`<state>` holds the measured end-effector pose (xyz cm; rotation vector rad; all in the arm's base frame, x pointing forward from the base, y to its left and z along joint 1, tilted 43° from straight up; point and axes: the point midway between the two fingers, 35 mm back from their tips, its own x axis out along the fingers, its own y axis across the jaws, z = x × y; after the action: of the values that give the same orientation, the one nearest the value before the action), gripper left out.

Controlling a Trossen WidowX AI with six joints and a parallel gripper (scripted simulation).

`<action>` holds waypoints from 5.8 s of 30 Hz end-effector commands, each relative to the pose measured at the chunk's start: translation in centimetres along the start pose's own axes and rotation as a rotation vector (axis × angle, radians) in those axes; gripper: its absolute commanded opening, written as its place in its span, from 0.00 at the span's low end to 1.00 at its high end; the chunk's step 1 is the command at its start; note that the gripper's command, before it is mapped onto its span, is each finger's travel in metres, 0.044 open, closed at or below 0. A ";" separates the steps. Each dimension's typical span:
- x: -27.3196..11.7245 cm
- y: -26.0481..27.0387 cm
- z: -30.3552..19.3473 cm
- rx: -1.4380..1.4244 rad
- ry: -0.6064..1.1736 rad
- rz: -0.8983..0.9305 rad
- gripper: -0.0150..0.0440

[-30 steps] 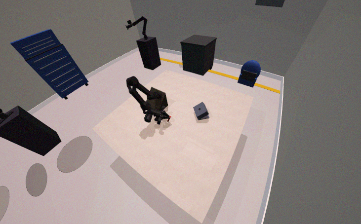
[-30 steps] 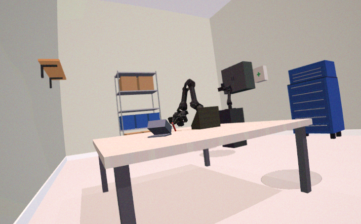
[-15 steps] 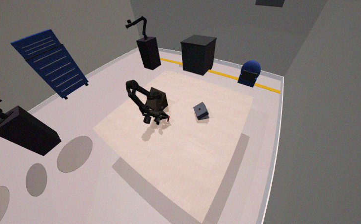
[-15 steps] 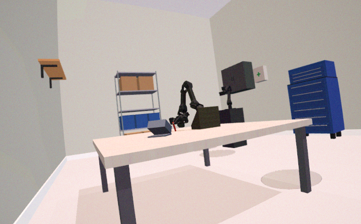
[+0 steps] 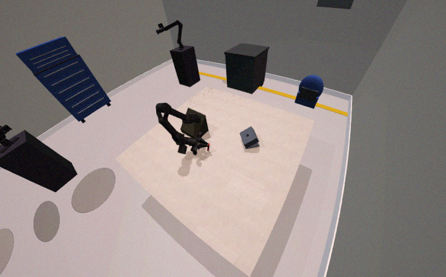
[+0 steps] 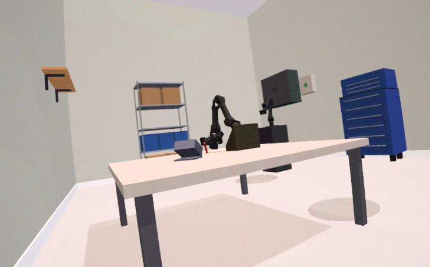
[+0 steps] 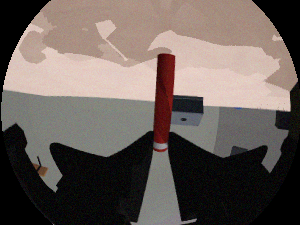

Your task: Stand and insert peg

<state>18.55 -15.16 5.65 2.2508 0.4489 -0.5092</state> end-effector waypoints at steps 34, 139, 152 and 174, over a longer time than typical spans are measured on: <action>-0.3 -0.2 0.7 0.016 0.014 -0.001 0.34; -0.8 -0.3 0.8 0.017 0.078 0.015 0.79; -0.8 -0.2 0.7 0.017 0.078 0.014 1.00; -4.6 0.0 -14.8 0.015 0.081 0.018 1.00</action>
<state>18.28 -6.13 16.51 2.2837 0.4718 -0.4123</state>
